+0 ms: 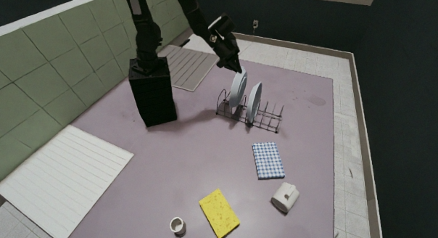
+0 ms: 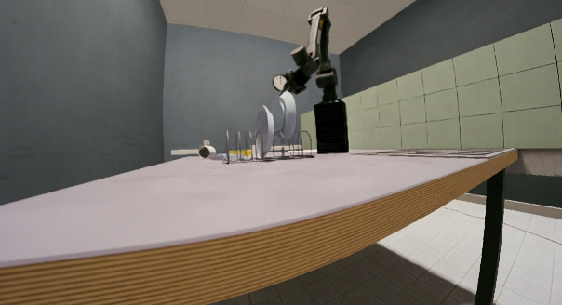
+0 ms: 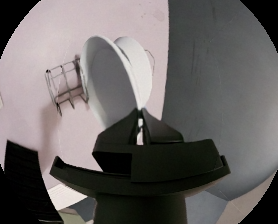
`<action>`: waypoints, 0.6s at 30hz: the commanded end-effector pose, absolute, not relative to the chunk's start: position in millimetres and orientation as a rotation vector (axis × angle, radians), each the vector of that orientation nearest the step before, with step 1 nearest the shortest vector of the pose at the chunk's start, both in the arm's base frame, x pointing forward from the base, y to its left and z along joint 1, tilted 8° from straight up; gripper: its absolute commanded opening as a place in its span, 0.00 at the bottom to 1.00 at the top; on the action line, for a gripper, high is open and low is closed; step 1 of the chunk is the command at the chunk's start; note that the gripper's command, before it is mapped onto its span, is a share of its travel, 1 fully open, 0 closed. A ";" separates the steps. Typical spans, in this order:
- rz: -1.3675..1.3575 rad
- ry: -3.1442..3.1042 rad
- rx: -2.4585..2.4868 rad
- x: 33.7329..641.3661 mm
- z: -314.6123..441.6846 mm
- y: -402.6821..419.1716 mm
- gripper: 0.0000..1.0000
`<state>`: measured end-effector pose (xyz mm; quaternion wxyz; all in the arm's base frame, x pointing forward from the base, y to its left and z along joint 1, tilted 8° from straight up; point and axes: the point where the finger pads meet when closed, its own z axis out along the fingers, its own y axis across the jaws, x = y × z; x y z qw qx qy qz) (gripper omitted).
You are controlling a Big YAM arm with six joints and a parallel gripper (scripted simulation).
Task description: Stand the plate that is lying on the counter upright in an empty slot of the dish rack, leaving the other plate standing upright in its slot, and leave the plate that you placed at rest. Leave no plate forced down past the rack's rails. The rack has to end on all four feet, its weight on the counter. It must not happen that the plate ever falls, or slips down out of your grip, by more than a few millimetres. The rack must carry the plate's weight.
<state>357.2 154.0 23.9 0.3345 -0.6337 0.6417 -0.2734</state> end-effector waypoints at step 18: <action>-0.718 1.630 -1.577 370.9 33.0 165.3 0.00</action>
